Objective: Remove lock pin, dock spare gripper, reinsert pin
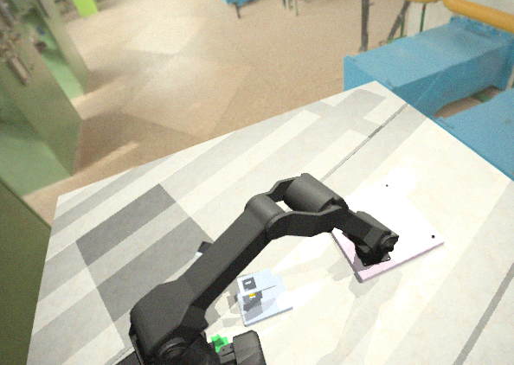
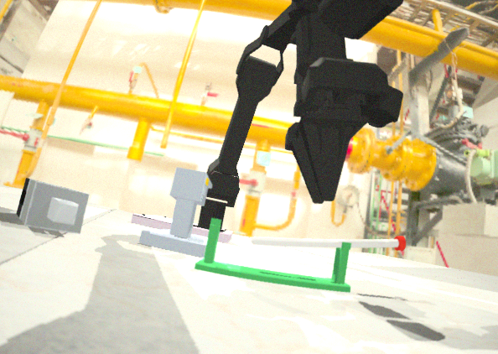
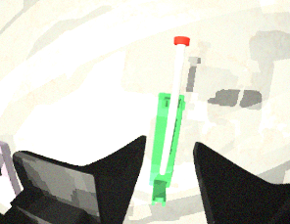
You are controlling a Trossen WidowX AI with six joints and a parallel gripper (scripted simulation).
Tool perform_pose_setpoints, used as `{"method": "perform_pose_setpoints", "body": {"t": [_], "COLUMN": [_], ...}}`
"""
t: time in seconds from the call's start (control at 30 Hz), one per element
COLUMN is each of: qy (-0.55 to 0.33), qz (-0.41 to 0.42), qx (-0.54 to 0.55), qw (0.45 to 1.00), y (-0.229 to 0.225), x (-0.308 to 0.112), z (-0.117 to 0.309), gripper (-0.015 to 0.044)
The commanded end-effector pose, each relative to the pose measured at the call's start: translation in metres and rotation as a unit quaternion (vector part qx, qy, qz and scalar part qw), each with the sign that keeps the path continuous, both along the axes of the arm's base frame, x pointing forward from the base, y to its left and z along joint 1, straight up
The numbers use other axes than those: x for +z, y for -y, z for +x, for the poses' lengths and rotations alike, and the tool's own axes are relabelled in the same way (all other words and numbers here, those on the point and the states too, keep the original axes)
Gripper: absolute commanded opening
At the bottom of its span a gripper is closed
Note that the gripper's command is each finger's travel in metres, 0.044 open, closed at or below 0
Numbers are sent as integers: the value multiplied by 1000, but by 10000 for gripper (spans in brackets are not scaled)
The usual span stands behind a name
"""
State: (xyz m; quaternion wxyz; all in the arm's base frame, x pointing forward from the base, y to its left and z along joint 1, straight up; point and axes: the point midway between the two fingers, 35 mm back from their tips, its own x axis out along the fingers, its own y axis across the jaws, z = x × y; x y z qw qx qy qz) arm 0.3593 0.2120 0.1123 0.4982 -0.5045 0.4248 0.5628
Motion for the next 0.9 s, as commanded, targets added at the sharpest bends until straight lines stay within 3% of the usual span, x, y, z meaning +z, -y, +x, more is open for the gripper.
{"method": "perform_pose_setpoints", "body": {"t": [0.0, 0.87], "qy": [7, 7], "qz": [2, 2], "qx": [3, 3], "qw": [1000, 1000], "y": [0, -2], "x": [-6, -47], "z": [1, 3], "gripper": [180, 180]}}
